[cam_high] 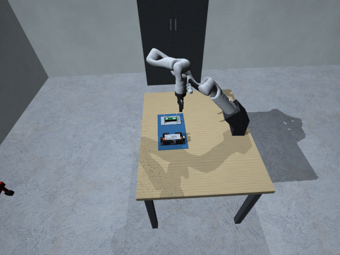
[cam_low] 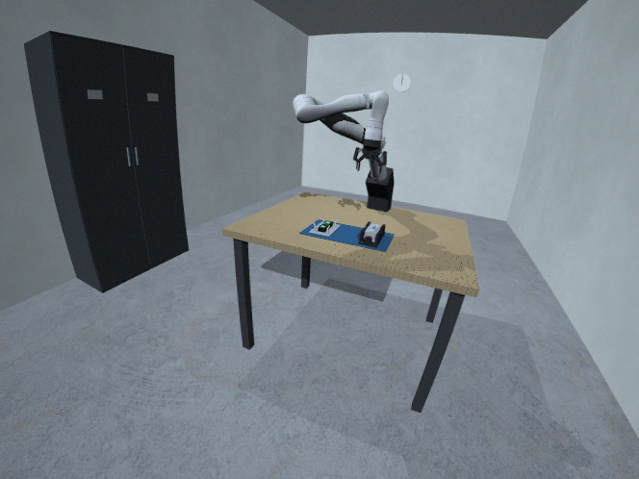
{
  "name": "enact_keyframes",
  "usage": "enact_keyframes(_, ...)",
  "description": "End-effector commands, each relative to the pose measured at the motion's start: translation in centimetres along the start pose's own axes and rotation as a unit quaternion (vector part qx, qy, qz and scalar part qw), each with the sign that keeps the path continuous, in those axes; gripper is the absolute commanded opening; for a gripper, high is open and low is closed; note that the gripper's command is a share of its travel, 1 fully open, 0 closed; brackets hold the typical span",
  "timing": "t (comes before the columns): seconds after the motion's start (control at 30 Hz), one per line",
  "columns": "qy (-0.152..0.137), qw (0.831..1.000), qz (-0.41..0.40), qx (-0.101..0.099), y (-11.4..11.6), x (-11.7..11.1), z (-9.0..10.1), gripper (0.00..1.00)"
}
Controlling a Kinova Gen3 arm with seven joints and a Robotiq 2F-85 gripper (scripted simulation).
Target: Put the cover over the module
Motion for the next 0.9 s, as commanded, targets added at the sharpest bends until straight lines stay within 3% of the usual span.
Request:
enact_keyframes(0.0,0.016,1.0,-0.02,0.016,-5.7,2.0,1.1,1.0)
enact_keyframes(0.23,0.016,1.0,-0.02,0.016,-5.7,2.0,1.1,1.0)
enact_keyframes(0.27,0.001,1.0,-0.002,0.002,-0.5,0.2,0.2,1.0)
enact_keyframes(0.57,0.016,1.0,-0.02,0.016,-5.6,2.4,1.4,1.0)
enact_keyframes(0.8,0.016,1.0,-0.02,0.016,-5.6,2.4,1.4,1.0)
enact_keyframes(0.83,0.001,1.0,-0.002,0.002,-0.5,0.3,0.2,1.0)
enact_keyframes(0.87,0.003,1.0,-0.004,0.003,-1.1,0.5,0.3,1.0)
Point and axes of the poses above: the point where the finger pads meet when closed, its own z axis back along the fingers, its own y axis across the jaws, x = y × z, the point moved 7 cm from there along z, back along the fingers, and after that the axes turned 3 degrees about -z, right-handed, at the moved point
